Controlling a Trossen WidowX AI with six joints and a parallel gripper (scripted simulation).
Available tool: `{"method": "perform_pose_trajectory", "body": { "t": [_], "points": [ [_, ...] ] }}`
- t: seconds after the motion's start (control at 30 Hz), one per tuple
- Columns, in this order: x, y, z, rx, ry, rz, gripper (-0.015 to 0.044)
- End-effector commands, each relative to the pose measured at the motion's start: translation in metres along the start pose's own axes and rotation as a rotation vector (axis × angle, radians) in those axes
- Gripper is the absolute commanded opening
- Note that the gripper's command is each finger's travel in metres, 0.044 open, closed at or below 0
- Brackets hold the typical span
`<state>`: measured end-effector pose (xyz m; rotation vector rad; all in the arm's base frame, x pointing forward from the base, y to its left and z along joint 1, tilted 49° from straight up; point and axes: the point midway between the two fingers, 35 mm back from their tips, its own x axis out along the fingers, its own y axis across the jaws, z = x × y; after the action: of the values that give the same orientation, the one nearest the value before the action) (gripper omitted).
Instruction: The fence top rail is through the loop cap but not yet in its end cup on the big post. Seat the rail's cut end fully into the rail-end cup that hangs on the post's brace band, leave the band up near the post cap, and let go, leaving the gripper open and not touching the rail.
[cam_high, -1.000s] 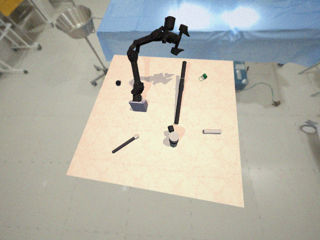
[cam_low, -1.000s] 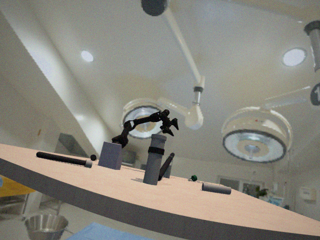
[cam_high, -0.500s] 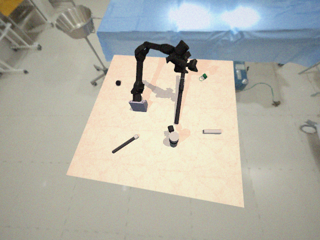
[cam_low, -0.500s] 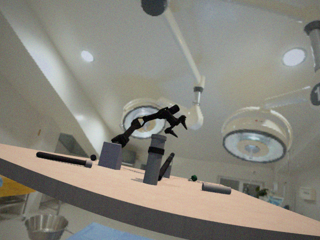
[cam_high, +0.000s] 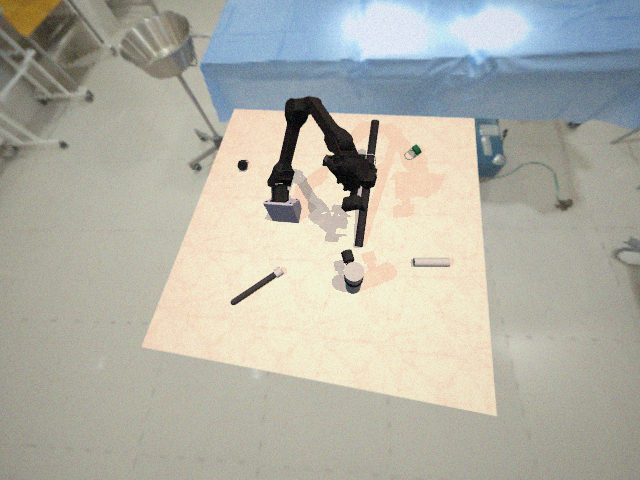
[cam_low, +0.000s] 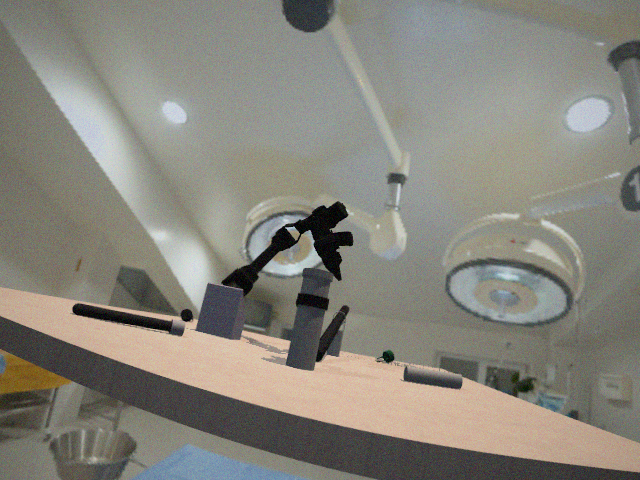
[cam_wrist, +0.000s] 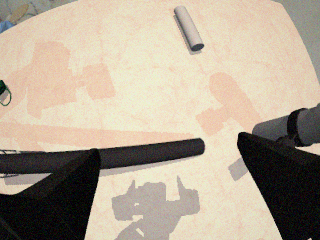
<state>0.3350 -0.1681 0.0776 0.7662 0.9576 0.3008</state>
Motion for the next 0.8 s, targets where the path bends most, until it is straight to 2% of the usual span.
{"method": "perform_pose_trajectory", "body": {
  "t": [0.0,0.33,0.77],
  "points": [
    [0.003,-0.008,-0.011,0.103,0.03,0.002,0.044],
    [0.002,-0.014,-0.011,0.033,0.035,0.008,0.044],
    [0.001,-0.098,-0.024,-0.847,0.035,0.116,0.044]
  ]
}}
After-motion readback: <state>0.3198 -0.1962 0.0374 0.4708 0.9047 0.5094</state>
